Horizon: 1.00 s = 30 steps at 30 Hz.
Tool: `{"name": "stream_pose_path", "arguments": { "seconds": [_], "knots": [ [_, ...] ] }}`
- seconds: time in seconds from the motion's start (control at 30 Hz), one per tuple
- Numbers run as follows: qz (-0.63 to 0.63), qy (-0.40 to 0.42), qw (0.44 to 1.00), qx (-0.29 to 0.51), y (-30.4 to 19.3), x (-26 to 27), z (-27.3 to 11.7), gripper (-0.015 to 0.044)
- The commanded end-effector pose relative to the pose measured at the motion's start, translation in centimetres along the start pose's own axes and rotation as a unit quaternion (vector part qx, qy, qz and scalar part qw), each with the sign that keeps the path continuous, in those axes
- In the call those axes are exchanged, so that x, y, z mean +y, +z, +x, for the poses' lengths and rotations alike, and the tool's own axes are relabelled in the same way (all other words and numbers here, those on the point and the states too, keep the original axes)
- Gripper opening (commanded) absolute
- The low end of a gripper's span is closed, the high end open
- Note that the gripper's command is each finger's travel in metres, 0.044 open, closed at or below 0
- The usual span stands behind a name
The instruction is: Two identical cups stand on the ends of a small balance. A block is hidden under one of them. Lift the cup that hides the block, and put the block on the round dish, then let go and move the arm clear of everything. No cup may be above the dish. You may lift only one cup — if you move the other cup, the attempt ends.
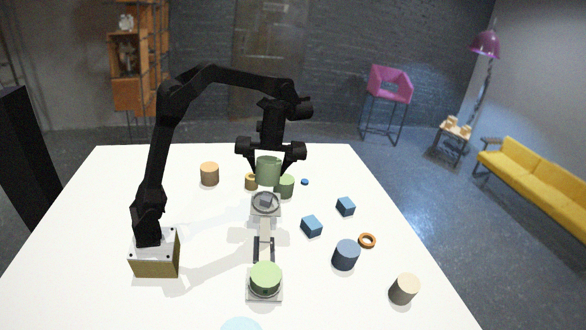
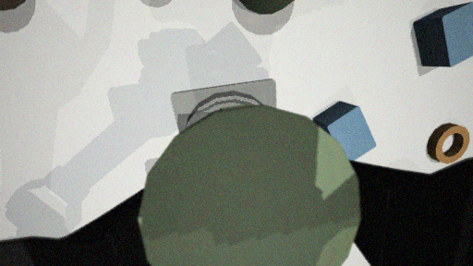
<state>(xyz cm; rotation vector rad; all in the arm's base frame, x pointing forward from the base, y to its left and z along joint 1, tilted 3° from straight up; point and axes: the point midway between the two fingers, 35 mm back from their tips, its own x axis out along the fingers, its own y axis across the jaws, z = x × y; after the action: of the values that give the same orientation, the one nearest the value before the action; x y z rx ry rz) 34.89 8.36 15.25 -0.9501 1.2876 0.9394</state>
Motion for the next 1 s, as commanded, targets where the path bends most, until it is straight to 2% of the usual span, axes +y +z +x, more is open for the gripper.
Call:
{"name": "stream_pose_path", "arguments": {
  "seconds": [0.0,0.67,0.97],
  "knots": [
    [0.000,-0.001,1.000,-0.001,0.0,0.0,0.0,0.0000],
    [0.000,-0.001,1.000,-0.001,0.1,0.0,0.1,0.0000],
    [-0.001,-0.001,1.000,-0.003,3.5,3.7,3.2,0.0000]
  ]
}}
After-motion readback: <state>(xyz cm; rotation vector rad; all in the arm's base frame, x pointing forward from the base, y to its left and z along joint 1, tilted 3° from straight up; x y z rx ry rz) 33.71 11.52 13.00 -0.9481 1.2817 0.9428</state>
